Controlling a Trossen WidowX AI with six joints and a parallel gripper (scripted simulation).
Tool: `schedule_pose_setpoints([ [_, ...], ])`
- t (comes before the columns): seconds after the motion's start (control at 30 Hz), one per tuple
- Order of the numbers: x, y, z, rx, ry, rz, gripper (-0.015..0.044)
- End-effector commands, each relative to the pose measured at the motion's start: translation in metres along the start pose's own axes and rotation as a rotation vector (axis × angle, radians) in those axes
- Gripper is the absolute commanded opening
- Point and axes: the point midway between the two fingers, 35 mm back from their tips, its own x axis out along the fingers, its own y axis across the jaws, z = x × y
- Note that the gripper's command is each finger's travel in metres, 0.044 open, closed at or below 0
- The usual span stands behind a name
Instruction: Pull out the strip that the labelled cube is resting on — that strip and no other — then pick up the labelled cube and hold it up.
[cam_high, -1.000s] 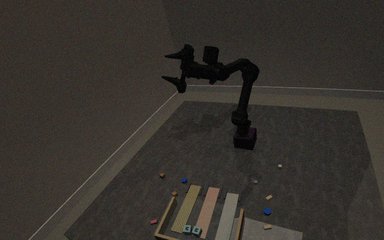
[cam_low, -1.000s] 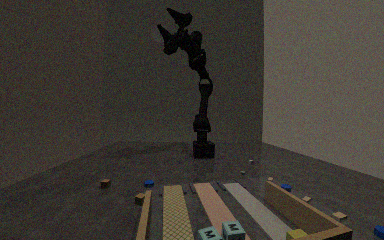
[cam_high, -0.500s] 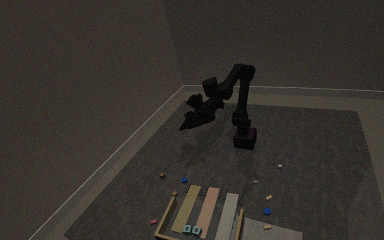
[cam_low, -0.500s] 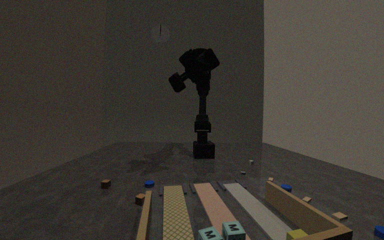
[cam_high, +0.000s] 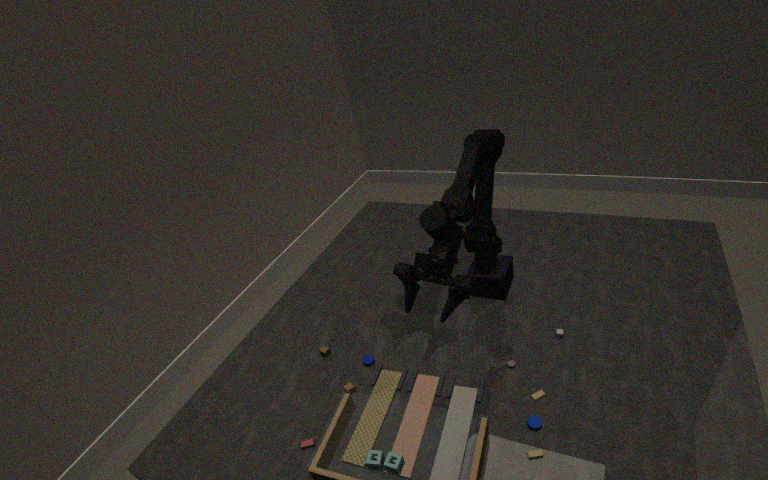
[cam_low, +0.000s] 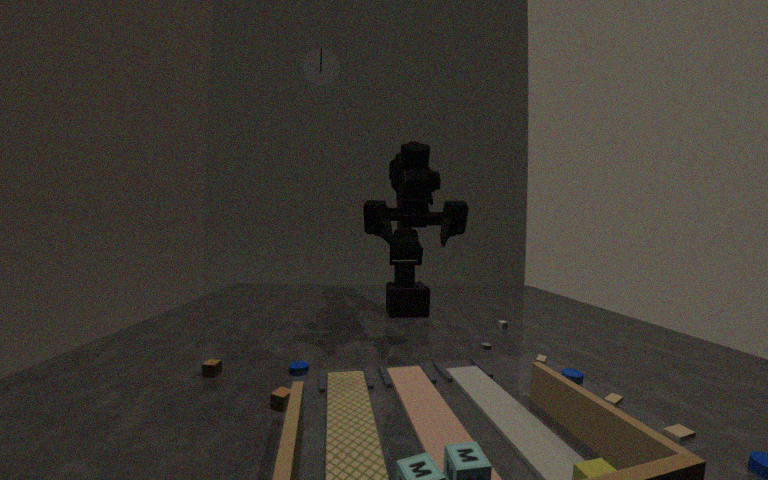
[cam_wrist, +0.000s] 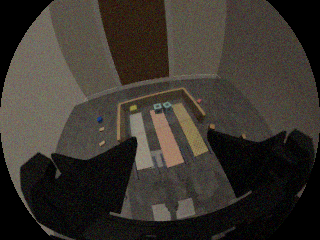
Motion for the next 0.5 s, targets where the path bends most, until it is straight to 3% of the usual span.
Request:
schedule_pose_setpoints([
  [0.0,0.001,0.003,-0.008,-0.032,0.024,0.016,0.04],
  [0.23,0.001,0.003,-0.008,-0.032,0.024,0.016,0.04],
  [0.47,0.035,-0.002,-0.012,-0.097,0.284,0.009,0.0216],
])
